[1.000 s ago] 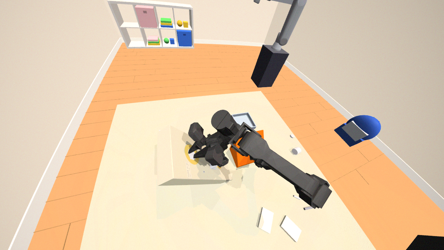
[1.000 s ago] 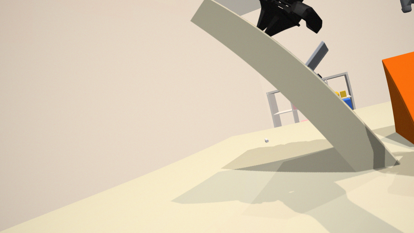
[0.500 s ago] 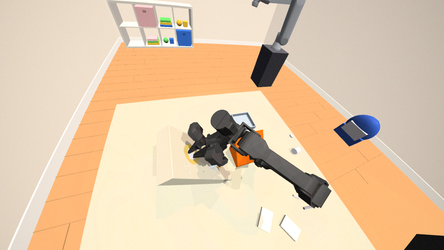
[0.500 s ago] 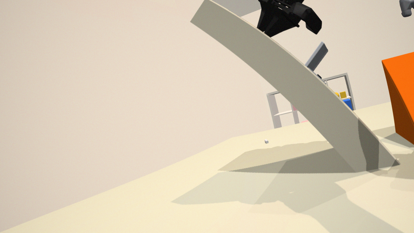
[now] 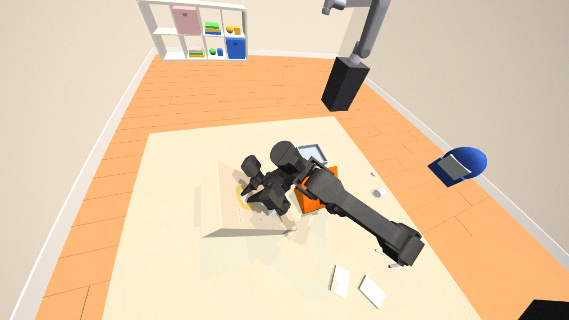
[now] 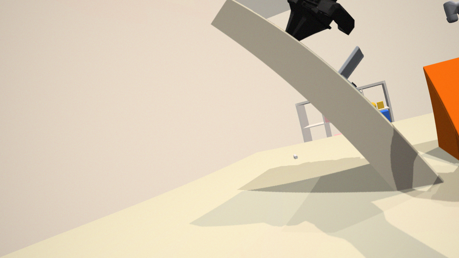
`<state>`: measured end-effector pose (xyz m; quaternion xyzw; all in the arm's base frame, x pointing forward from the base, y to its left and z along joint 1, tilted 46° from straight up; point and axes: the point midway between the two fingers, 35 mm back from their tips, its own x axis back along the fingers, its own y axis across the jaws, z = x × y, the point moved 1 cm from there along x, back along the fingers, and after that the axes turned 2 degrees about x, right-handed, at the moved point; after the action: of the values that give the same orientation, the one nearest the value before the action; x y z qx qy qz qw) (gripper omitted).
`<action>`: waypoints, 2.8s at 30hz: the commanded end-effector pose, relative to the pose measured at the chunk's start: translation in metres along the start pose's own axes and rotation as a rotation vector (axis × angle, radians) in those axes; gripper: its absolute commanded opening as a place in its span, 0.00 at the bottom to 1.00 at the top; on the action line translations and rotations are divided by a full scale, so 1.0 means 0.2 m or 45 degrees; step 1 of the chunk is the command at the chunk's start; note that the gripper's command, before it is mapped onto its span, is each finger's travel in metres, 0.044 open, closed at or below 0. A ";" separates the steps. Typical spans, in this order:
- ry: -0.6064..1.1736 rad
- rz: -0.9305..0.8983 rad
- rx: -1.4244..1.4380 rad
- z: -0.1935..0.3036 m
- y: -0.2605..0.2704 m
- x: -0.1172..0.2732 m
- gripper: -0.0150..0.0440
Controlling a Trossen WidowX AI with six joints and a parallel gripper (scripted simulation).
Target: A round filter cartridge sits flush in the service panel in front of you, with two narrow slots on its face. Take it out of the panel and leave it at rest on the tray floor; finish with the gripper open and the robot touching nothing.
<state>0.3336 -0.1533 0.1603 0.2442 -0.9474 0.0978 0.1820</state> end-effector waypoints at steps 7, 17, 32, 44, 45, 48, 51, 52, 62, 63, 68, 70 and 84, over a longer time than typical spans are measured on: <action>0.014 -0.003 -0.410 0.00 0.00 -0.04 0.25; 0.015 -0.001 -0.853 0.00 0.00 -0.04 0.25; 0.015 0.003 -1.519 0.00 0.00 -0.04 0.25; 0.015 0.007 -2.048 0.00 0.00 -0.04 0.25; 0.015 0.007 -2.090 0.00 0.00 -0.04 0.25; 0.015 0.006 -2.030 0.00 0.00 -0.04 0.25; 0.015 0.006 -1.969 0.00 0.00 -0.04 0.25; 0.015 0.006 -1.969 0.00 0.00 -0.04 0.25; 0.037 0.016 -1.967 0.02 -0.01 0.12 0.25; 0.038 0.016 -1.967 0.02 -0.01 0.14 0.25; 0.035 0.014 -1.969 0.02 -0.01 0.26 0.25; 0.030 0.012 -1.970 0.01 -0.01 0.30 0.25; 0.021 0.008 -1.972 0.06 0.08 0.35 0.25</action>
<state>0.2699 -0.1775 0.1781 0.0405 -0.7423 -0.5923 0.3106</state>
